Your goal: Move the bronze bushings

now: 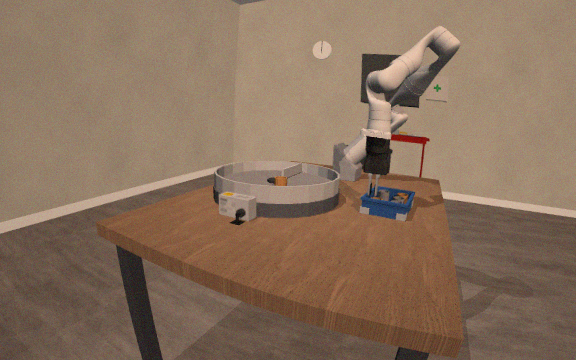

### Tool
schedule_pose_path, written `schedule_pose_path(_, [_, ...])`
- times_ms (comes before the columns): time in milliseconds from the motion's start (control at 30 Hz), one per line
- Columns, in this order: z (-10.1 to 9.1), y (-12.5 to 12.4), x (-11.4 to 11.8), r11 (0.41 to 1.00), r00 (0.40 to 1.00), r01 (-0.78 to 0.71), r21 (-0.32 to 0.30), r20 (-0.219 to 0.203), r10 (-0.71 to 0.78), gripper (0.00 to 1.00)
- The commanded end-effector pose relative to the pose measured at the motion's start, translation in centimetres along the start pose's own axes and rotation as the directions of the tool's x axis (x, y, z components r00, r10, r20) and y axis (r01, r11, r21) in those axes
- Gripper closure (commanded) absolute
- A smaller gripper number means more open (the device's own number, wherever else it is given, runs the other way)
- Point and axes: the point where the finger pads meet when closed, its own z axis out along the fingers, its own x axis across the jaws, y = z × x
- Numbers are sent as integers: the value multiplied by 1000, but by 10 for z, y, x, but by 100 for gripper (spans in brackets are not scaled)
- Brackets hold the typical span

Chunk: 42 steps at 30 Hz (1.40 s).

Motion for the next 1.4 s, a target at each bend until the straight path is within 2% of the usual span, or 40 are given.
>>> schedule_pose_path(0, [0,-3,0,1000,1000,2,7,3,-2,64])
schedule_pose_path(1367, [6,-3,0,1000,1000,1,6,3,-1,64])
